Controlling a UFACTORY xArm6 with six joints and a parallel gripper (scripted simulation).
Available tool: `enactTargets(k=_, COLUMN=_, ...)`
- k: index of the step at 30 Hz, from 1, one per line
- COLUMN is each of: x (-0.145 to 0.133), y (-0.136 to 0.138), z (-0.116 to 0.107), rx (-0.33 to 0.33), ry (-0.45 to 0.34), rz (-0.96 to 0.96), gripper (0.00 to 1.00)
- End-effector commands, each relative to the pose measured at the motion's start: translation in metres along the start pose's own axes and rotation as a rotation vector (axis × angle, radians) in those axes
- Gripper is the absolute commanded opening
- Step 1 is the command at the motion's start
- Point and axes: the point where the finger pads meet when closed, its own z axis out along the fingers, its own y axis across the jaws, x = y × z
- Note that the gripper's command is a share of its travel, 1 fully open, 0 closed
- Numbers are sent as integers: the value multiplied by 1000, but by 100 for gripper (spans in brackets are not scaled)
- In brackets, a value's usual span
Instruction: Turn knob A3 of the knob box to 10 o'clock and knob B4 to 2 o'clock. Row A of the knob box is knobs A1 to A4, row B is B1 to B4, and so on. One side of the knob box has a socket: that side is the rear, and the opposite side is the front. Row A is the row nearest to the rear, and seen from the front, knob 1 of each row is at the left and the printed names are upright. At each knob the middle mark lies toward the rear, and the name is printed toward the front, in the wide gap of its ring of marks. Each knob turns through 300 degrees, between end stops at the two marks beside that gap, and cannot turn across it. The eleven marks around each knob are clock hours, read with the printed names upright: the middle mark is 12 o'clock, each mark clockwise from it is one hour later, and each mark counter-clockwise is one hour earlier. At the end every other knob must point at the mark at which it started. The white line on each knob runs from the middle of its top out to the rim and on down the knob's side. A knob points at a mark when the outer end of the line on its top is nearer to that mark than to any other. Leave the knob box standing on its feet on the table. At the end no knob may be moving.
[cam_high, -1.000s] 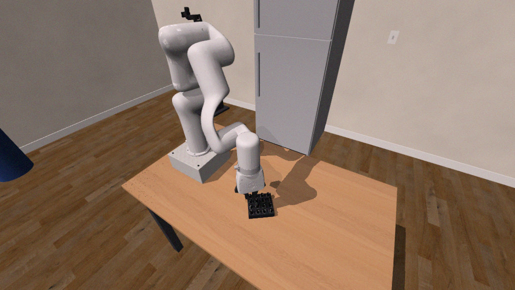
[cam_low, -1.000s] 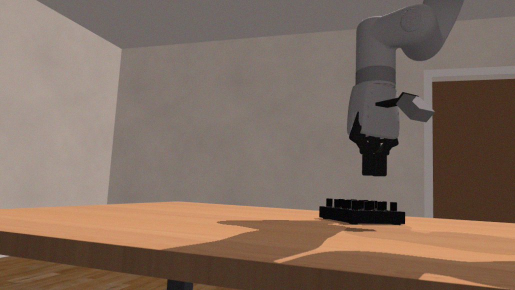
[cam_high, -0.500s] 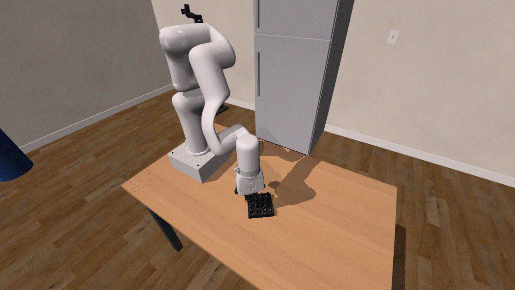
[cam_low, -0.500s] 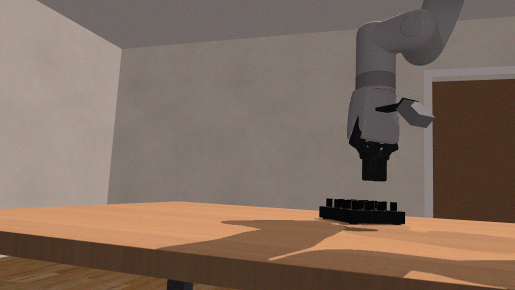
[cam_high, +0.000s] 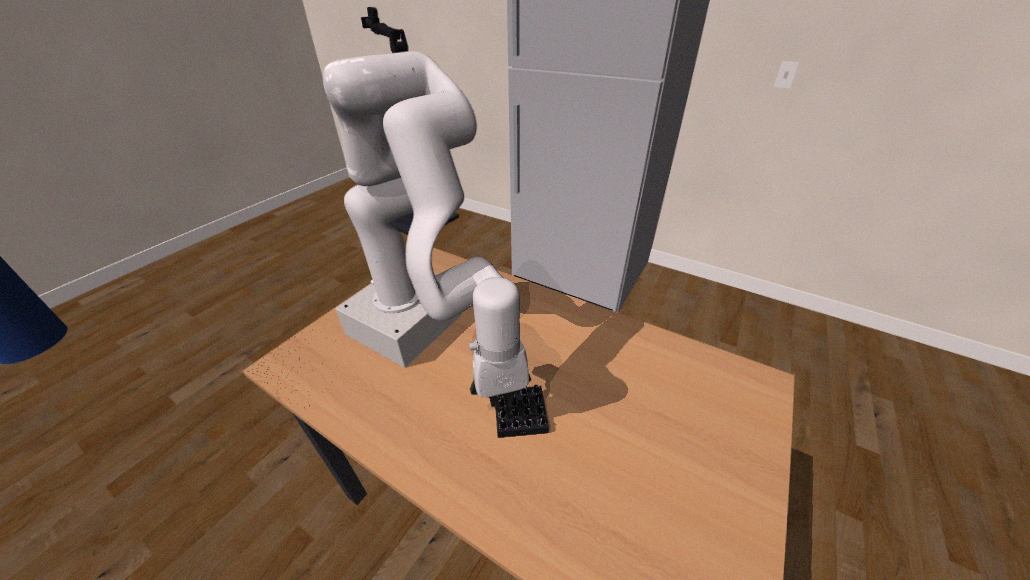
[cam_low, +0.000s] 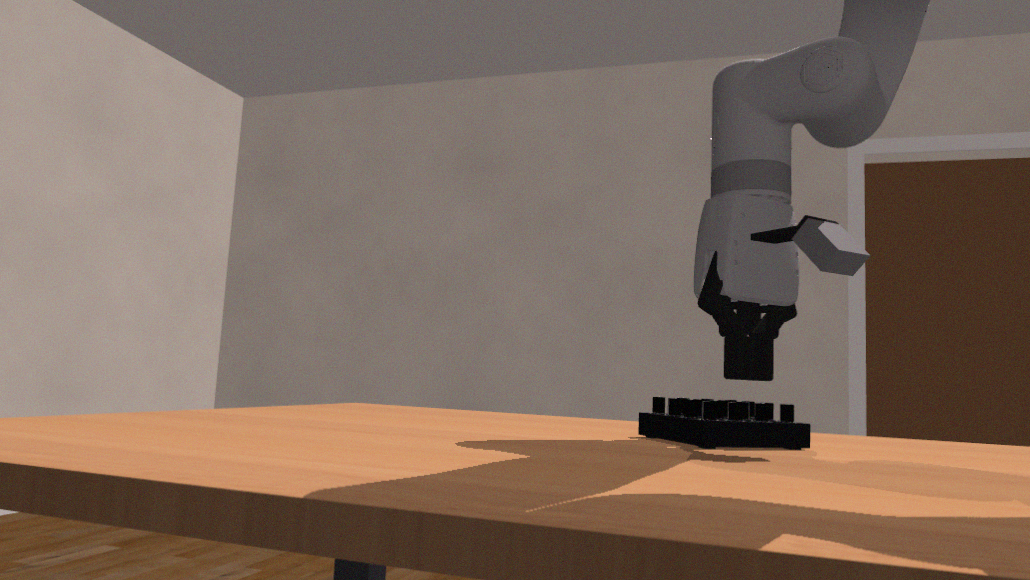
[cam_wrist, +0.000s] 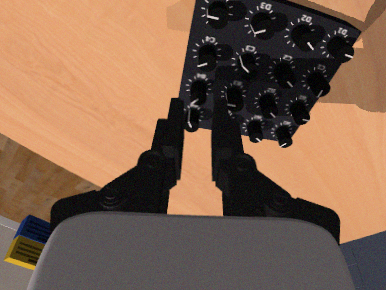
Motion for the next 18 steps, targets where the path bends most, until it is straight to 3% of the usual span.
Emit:
enactTargets(k=1, x=-1, y=1, z=4, rx=-1, ry=-3, rz=0, gripper=19)
enactTargets(k=18, x=-1, y=0, z=14, rx=-1, ry=-3, rz=0, gripper=19)
